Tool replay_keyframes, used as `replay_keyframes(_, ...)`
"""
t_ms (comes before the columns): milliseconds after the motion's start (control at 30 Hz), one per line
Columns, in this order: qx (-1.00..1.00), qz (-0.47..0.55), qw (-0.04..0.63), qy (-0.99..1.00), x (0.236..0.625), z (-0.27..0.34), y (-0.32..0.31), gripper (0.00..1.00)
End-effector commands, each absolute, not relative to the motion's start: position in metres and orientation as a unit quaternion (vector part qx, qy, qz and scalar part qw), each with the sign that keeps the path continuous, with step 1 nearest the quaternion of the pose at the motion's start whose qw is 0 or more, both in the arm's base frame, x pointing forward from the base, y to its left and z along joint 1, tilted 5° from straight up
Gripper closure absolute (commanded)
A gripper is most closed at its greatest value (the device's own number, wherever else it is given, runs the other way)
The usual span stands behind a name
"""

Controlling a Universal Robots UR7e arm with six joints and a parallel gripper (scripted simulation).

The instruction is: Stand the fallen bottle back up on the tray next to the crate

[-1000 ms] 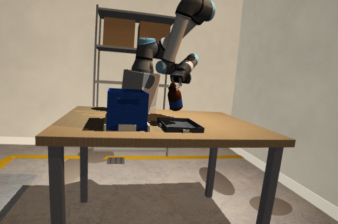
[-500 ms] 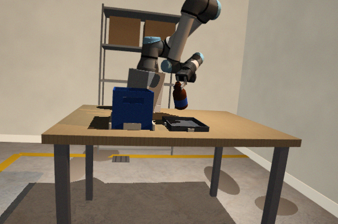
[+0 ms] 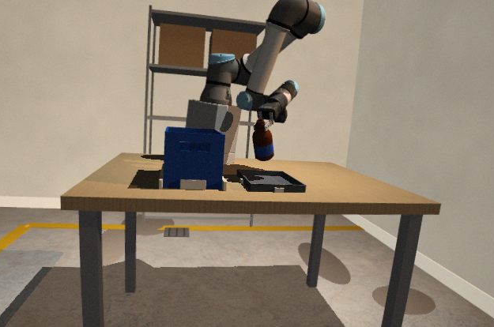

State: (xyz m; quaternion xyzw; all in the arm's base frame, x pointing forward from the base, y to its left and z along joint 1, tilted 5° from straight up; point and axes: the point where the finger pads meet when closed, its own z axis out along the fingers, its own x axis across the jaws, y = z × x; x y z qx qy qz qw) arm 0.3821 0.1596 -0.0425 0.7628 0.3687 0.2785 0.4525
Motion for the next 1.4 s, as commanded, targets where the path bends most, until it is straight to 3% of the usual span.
replay_keyframes(0,0.756,0.284,0.463,0.365,0.3827,-0.0420,0.1599,1.00)
replay_keyframes(1367,0.736,0.300,0.496,0.350,0.3799,-0.0431,0.1594,1.00)
